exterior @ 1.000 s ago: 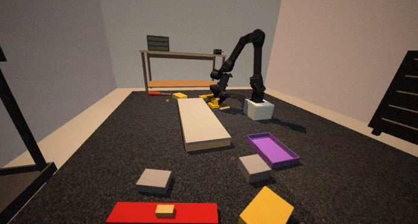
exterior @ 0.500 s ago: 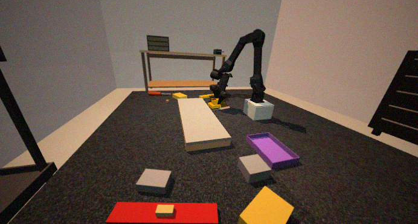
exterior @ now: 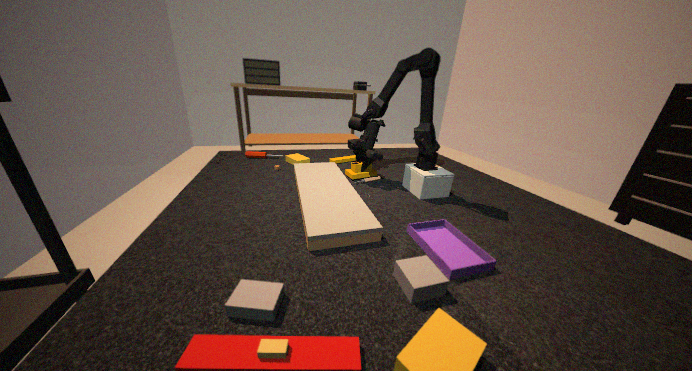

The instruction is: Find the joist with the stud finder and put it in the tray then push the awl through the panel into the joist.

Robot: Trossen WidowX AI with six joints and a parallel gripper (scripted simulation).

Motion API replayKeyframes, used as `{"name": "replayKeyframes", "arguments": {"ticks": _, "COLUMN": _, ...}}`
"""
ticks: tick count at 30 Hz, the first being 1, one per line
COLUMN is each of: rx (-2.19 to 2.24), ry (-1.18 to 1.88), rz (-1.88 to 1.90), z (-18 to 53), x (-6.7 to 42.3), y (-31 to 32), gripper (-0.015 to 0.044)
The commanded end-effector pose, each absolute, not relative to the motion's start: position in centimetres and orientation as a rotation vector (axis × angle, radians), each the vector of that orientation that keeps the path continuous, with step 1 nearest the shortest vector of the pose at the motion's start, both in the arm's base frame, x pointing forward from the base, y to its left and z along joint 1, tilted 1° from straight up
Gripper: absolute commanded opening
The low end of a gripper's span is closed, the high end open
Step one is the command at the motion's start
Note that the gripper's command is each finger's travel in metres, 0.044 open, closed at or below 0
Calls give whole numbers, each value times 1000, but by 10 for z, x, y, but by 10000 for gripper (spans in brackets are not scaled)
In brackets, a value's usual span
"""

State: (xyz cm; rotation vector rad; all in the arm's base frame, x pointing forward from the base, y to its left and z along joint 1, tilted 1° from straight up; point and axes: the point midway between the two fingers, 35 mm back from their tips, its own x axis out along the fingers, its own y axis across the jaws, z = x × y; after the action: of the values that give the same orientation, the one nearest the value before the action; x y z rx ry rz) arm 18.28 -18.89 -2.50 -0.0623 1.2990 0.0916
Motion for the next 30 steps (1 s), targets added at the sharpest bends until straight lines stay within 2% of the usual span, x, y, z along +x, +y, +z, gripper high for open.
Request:
{"name": "replayKeyframes", "arguments": {"ticks": 1, "rx": -72, "ry": 1286, "rz": 78, "z": -3, "x": 188, "y": -195, "gripper": 0}}
{"name": "replayKeyframes", "arguments": {"ticks": 11, "rx": -73, "ry": 1286, "rz": 78, "z": 67, "x": 185, "y": -192, "gripper": 0}}
{"name": "replayKeyframes", "arguments": {"ticks": 16, "rx": -71, "ry": 1287, "rz": 76, "z": 72, "x": 187, "y": -192, "gripper": 0}}
{"name": "replayKeyframes", "arguments": {"ticks": 30, "rx": -36, "ry": 1288, "rz": 26, "z": 86, "x": 242, "y": -215, "gripper": 0}}
